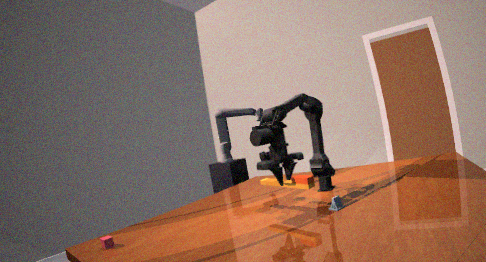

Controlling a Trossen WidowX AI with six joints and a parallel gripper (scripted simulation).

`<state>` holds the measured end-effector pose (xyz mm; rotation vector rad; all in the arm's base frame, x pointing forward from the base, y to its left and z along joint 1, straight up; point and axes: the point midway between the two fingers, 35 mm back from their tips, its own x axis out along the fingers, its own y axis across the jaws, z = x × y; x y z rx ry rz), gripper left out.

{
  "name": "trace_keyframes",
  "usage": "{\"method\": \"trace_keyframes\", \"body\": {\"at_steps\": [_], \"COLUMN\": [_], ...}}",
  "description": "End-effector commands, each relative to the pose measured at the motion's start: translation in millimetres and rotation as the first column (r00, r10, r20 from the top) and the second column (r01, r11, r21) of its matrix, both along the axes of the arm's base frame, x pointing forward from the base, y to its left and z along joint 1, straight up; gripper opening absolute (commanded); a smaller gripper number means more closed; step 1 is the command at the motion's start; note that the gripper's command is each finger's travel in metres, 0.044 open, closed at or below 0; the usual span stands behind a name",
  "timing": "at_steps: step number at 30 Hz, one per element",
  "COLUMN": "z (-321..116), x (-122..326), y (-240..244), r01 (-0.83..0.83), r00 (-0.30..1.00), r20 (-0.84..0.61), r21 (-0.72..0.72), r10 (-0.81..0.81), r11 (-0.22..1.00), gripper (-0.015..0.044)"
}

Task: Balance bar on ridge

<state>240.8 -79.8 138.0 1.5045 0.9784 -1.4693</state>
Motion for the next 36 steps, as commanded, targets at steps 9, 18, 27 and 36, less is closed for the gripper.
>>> {"method": "trace_keyframes", "body": {"at_steps": [9, 18, 27, 36], "z": [2, 2, 2, 2], "x": [13, 16, 14, 7], "y": [48, 84, 119, 153], "r01": [0.024, 0.041, 0.058, 0.074], "r00": [1.000, 0.999, 0.998, 0.997], "r20": [0.001, 0.002, 0.001, 0.000], "r21": [0.001, 0.006, 0.010, 0.014], "r10": [-0.024, -0.041, -0.058, -0.074], "r11": [1.000, 0.999, 0.998, 0.997], "gripper": [0.0000, 0.0000, 0.0000, 0.0000]}}
